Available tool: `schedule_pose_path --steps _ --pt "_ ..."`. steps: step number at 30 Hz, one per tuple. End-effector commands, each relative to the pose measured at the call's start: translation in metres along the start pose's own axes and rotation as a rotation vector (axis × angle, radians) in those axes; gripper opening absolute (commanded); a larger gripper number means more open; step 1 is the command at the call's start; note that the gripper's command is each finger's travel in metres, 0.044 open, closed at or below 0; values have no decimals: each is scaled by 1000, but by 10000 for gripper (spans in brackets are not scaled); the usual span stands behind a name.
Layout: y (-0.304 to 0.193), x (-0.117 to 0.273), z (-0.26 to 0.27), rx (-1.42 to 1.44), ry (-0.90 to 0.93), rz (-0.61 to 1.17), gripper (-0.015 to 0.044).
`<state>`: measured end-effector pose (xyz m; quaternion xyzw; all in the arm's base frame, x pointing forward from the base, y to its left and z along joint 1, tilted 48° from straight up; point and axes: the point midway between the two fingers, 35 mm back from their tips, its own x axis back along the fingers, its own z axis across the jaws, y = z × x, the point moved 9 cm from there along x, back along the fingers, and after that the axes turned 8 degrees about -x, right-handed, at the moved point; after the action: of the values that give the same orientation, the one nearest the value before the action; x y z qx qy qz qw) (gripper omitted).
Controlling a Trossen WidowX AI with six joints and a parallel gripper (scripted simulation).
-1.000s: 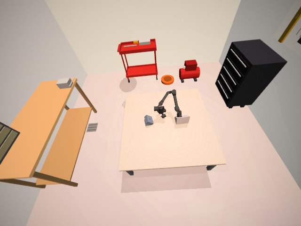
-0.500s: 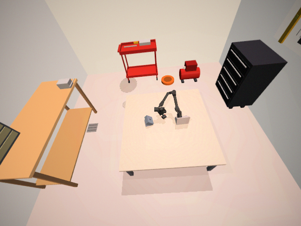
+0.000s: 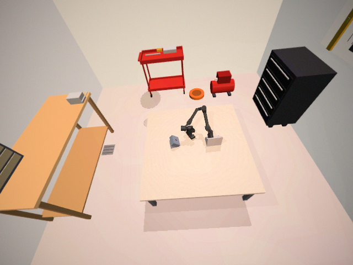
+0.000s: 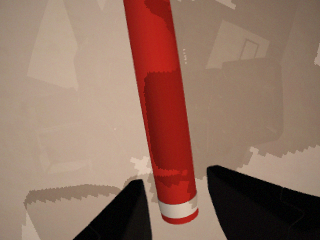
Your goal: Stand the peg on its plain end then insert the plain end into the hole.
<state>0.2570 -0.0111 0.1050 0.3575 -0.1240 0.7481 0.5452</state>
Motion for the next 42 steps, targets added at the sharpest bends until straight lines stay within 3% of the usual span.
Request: schedule_pose_path --steps 1,8,42 --pt "0 0 0 2 3 -1 97" --pt "0 0 0 2 3 -1 50" --pt "33 13 5 2 -35 248 50"
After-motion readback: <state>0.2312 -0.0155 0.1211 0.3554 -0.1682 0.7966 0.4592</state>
